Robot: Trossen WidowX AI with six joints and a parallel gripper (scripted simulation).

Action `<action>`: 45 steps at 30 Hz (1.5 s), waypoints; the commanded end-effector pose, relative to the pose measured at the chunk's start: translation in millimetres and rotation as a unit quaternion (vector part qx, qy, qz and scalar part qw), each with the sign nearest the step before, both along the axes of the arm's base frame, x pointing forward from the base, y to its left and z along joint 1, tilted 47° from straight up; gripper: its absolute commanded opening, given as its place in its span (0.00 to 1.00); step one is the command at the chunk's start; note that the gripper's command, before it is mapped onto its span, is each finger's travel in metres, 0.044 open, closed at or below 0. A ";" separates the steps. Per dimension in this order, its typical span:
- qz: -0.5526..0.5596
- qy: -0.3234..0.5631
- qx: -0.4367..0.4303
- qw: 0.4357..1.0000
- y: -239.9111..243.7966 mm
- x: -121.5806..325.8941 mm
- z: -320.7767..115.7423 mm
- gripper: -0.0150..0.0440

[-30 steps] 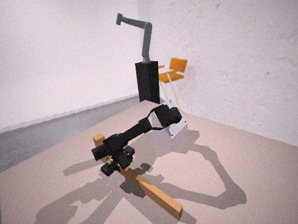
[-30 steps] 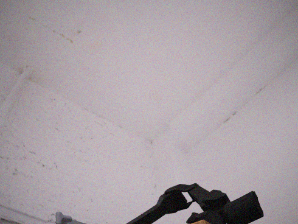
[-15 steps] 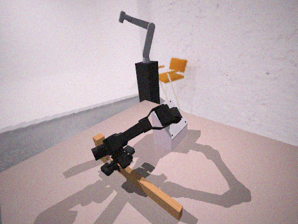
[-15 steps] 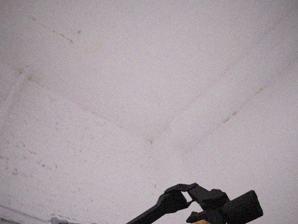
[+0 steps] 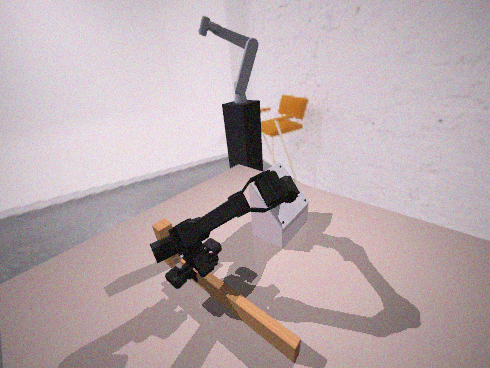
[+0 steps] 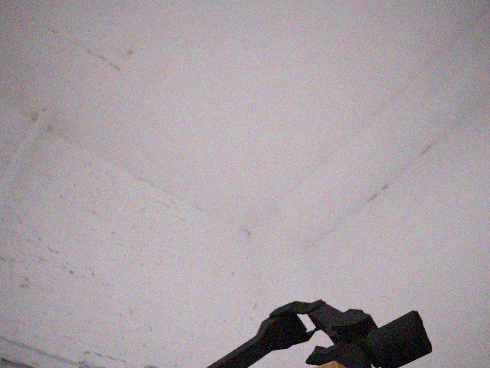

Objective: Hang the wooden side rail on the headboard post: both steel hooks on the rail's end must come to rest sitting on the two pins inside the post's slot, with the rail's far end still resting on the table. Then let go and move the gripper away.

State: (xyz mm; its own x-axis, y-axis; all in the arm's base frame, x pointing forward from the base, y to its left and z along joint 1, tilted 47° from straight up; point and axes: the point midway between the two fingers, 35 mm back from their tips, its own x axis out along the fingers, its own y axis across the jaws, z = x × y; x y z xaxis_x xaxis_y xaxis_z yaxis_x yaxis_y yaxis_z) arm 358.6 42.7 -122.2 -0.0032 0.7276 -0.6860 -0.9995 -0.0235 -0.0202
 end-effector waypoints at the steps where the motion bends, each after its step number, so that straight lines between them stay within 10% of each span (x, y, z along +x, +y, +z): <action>1: -0.004 -0.009 0.000 1.000 -5.5 4.8 4.2 0.25; 45: -0.004 -0.009 -0.001 1.000 -10.9 4.8 9.2 0.25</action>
